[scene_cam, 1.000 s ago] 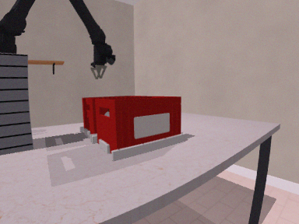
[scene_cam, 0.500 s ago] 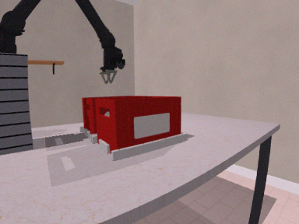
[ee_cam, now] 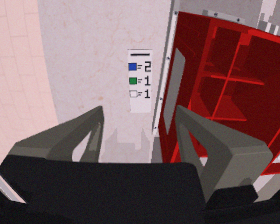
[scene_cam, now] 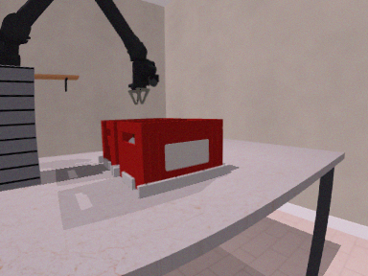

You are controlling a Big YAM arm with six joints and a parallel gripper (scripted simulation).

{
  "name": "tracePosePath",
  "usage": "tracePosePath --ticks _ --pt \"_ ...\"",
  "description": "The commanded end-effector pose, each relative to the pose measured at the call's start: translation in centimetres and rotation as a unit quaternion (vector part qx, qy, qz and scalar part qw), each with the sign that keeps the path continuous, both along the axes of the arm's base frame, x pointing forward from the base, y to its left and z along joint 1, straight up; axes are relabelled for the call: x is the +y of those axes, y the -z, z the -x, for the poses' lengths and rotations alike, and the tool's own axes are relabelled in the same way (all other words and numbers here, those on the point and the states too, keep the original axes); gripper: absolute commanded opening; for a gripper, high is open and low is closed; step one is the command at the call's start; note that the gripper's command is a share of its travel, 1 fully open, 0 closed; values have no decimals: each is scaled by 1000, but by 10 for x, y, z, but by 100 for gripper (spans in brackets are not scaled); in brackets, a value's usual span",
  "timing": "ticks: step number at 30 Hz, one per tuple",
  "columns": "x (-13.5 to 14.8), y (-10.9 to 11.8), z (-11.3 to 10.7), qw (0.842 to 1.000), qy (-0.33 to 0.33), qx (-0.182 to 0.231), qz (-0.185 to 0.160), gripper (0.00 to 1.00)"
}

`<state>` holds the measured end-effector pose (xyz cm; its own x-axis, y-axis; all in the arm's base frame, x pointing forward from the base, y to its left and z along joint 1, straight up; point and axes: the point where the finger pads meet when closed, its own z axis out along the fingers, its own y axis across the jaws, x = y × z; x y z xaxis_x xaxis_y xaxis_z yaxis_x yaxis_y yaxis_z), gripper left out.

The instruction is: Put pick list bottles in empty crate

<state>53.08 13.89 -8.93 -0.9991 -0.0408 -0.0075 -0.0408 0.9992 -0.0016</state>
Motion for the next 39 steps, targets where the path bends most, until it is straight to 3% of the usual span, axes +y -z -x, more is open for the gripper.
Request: tracePosePath --ticks 1,39 --pt "3 -10 -13 1000 -4 -15 -5 61" --pt "2 -9 -12 1000 -4 -15 -5 61"
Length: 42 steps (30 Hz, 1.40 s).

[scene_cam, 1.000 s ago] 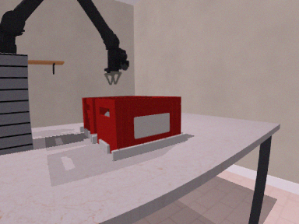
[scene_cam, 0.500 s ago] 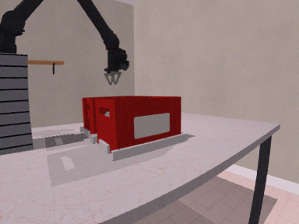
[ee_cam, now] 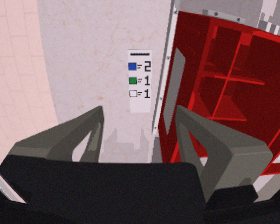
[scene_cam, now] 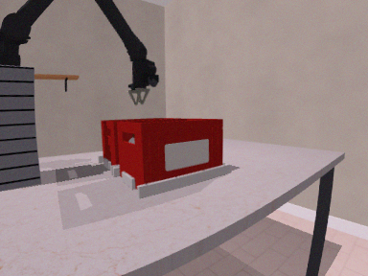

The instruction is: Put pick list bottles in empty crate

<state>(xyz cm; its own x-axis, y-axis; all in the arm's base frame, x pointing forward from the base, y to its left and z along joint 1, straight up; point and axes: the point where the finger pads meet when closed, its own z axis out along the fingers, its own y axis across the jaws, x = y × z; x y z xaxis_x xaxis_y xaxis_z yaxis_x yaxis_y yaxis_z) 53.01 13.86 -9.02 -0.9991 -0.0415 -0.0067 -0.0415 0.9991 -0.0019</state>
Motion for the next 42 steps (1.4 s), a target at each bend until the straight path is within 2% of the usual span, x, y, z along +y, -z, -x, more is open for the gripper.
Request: tracePosePath --ticks 1,4,7,11,12,13,14,15,18,20,24,28,31,34,37,42 --pt "2 -10 -12 1000 -4 -15 -5 61" --pt "2 -10 -12 1000 -4 -15 -5 61" --pt "-20 -18 -7 998 53 -18 -7 61" --pt "-30 -20 -6 998 54 -17 -6 61" --pt "-30 -36 -29 998 53 -40 -12 61" --pt "-36 -37 -28 998 42 -40 -11 61" --pt "-44 -27 -11 999 43 -22 -7 61" --pt "-50 -24 -4 999 43 -15 -5 61" --pt "-65 -27 -1 999 43 -12 -4 61" --pt "-74 -34 -7 999 43 -17 -5 61" --pt "-94 -34 3 999 43 -9 -3 61" --pt "-103 -41 -6 999 43 -18 -4 61" --pt "-119 -39 4 999 43 -9 -3 61" --pt "-133 -48 -5 999 43 -19 -4 61" --pt "-148 -48 2 999 43 -14 -3 61" --pt "-173 -57 -2 999 43 -20 -2 61"
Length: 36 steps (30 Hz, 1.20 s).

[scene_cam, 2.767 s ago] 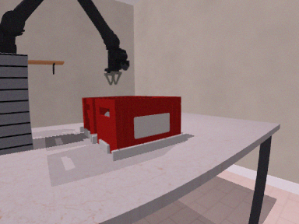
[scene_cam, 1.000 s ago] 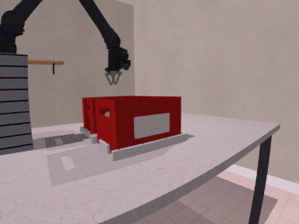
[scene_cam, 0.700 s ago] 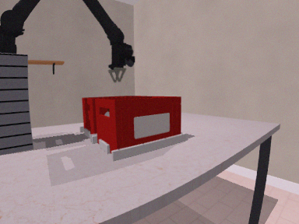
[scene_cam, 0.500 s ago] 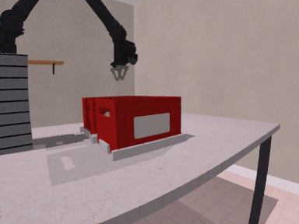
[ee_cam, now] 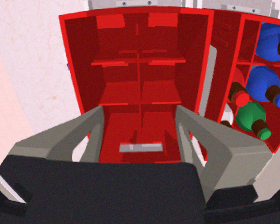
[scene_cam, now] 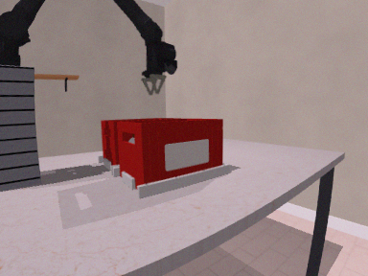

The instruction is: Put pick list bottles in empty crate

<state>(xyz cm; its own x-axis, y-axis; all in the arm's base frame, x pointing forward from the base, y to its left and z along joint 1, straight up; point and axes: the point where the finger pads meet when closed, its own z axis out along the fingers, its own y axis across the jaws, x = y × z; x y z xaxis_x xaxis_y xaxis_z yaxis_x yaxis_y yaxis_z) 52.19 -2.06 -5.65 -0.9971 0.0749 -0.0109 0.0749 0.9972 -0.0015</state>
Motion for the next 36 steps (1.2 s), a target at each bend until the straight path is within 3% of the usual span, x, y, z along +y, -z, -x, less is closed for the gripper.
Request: tracePosePath --ticks 1,7,25,36 --pt "-19 -26 -13 1000 -16 -20 -1 61" --pt "-40 -38 -22 999 -16 -31 1 61" --pt "-122 -54 -15 999 -16 -29 6 61" --pt "-171 -45 -6 1000 -16 -11 2 61"
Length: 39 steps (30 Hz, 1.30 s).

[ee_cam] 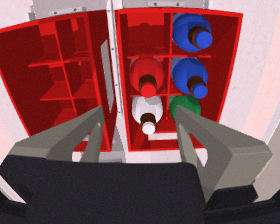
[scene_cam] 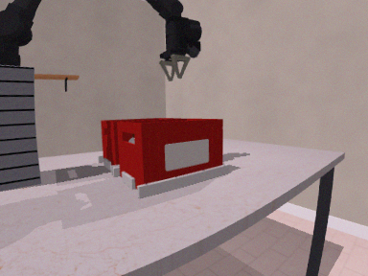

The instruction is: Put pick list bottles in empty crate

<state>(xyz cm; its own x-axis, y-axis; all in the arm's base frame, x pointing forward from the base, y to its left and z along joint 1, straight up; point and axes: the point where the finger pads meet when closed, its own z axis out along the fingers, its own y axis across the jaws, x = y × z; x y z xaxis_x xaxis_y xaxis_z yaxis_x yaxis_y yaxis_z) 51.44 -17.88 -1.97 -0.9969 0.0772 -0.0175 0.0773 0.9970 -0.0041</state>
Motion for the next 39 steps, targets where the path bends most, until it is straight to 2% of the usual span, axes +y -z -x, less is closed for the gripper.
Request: tracePosePath --ticks 1,2,4,9,14,16,18,19,21,23,25,26,27,30,31,39 --pt "-12 -8 -14 1000 -17 -7 0 61" --pt "-18 -16 -15 1000 -17 -13 3 61" --pt "-27 -12 -12 1000 -17 -7 1 61" --pt "-53 -23 -12 1000 -17 -12 4 61" --pt "-76 -23 -9 1000 -17 -8 2 61" --pt "-77 -38 -11 1000 -17 -19 8 61" --pt "-77 -38 -11 1000 -17 -19 8 61" --pt "-55 -23 4 1000 -28 2 -3 61" --pt "-54 -22 4 1000 -28 3 -3 61" --pt "-61 -35 -12 999 -28 -15 6 61" --pt "-62 -38 -15 999 -28 -20 8 61" --pt "-66 -27 -6 1000 -17 -11 5 61" --pt "-73 -34 -7 1000 -17 -15 6 61" --pt "-73 -35 -7 1000 -17 -15 7 61" --pt "-66 -27 -6 1000 -17 -11 5 61" --pt "-66 -27 -6 1000 -17 -11 5 61"
